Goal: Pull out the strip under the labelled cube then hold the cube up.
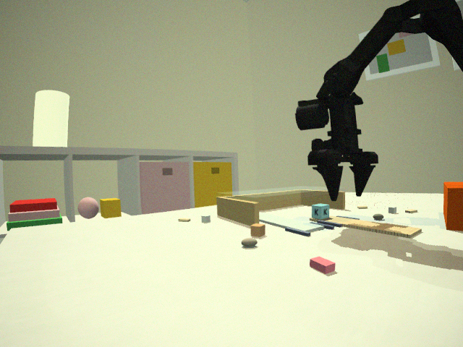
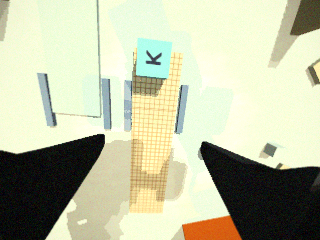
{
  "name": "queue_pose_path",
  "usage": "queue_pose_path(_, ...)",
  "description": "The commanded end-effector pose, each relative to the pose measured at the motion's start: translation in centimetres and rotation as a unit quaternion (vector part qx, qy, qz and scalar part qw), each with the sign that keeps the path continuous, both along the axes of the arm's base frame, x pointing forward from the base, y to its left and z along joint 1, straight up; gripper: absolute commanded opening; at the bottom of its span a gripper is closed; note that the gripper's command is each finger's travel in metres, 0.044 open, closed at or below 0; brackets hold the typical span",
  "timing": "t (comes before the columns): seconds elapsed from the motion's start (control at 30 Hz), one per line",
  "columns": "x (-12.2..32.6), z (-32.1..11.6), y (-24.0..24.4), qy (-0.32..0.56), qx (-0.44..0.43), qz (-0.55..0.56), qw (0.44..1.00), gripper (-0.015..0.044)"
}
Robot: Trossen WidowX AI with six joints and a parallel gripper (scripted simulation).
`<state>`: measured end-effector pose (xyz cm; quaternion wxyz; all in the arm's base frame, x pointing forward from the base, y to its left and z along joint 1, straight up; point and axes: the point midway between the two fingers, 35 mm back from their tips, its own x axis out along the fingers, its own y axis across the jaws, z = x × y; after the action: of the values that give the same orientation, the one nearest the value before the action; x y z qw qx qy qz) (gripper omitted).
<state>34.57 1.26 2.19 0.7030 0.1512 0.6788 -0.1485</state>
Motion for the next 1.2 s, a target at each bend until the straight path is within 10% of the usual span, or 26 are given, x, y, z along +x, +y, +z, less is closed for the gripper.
queue_pose_path(0.0, 1.5, 0.4, -0.5, -0.002, 0.001, 0.002, 1.000, 0.0440)
queue_pose_path(0.67, 6.8, 1.6, -2.4, -0.005, 0.000, 0.002, 1.000, 0.0440)
queue_pose_path(0.9, 6.9, 0.7, -2.4, -0.005, 0.000, 0.002, 1.000, 0.0256)
queue_pose_path(1.17, 7.0, -0.6, -2.4, -0.005, 0.000, 0.002, 1.000, 0.0250)
